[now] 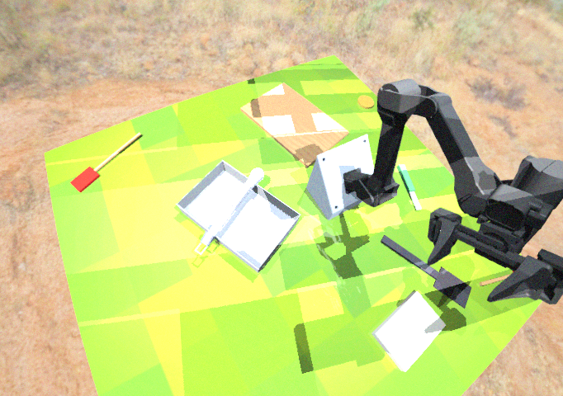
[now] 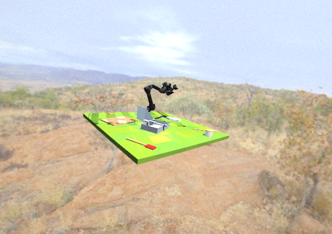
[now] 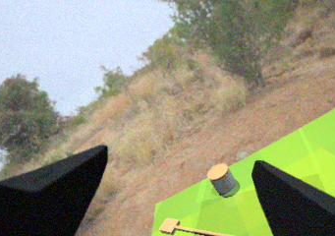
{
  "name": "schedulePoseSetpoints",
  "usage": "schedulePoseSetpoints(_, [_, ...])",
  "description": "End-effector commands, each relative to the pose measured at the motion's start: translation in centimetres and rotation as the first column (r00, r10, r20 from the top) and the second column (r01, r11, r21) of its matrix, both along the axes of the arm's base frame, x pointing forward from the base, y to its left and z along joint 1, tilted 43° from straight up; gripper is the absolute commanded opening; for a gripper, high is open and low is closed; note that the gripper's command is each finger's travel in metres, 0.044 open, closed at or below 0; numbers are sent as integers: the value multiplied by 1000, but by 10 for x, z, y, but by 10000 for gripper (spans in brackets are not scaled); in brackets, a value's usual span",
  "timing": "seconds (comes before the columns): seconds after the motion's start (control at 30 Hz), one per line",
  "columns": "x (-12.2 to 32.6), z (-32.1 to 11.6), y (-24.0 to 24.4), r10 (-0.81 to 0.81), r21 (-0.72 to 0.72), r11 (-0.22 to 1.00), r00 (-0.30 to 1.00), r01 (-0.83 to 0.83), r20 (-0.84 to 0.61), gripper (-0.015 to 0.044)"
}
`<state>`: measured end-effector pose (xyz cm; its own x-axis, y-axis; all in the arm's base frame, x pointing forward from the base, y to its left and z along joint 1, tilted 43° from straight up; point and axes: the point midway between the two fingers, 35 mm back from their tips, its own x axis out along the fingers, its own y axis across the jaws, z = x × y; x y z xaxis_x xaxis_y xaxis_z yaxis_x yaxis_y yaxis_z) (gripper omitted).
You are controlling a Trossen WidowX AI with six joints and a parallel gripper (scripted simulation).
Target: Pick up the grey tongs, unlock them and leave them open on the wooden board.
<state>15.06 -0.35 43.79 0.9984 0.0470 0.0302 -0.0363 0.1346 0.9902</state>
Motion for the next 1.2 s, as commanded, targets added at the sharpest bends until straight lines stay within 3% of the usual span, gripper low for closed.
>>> schedulePoseSetpoints(0.0, [0, 1, 1, -4, -11, 1000, 1000, 4, 6, 374])
schedulePoseSetpoints(0.17, [0, 14, 20, -51, -171, 983, 995, 65, 90, 260])
schedulePoseSetpoints(0.33, [11, 28, 63, -88, -463, 868, 972, 183, 219, 260])
schedulePoseSetpoints(0.53, [49, 20, 119, -45, -770, 586, 959, 252, 280, 260])
schedulePoseSetpoints(0.67, [58, 17, 128, -28, -794, 553, 959, 250, 283, 260])
schedulePoseSetpoints(0.77, [78, 5, 142, -6, -866, 438, 965, 240, 264, 260])
schedulePoseSetpoints(0.93, [129, -37, 164, 43, -977, 148, 986, 153, 161, 260])
schedulePoseSetpoints(1.07, [174, -84, 166, 58, -997, -71, 998, 23, 19, 260])
schedulePoseSetpoints(1.17, [202, -118, 153, 22, -986, -147, 996, -81, -85, 260])
